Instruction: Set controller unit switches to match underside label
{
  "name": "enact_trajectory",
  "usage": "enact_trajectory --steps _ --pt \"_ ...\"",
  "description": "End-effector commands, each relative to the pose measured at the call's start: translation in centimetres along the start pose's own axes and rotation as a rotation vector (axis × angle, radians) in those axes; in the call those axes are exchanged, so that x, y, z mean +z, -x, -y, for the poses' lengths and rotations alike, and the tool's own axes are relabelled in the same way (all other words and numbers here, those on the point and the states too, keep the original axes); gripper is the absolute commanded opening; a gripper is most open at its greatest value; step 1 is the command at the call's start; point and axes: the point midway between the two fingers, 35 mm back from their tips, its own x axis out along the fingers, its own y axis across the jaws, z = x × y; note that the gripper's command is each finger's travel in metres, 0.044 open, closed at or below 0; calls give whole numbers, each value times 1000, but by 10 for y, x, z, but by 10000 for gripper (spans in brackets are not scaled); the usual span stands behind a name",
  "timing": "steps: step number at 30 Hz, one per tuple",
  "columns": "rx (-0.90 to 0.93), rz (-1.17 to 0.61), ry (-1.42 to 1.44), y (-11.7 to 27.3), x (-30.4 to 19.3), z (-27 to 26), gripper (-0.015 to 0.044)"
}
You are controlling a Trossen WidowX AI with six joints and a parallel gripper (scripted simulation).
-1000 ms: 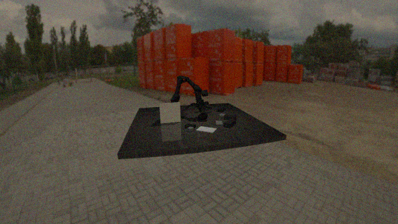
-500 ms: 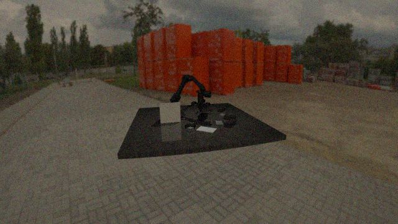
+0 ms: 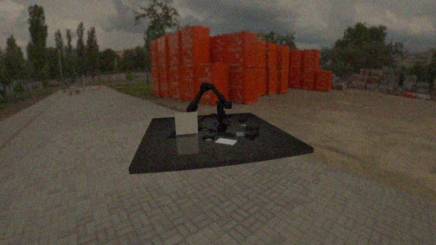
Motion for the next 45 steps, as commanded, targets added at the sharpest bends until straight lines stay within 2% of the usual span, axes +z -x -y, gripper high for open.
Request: enact_trajectory --steps 1,24,30,34,39,45 --pt "7 5 -9 -7 -1 -2 0" --pt "7 5 -9 -21 0 -3 0" --pt "6 3 -9 24 -1 -2 0" --pt "6 3 -9 24 1 -1 0" --pt "5 5 -7 24 38 18 0" --pt "5 5 -7 22 40 19 0"
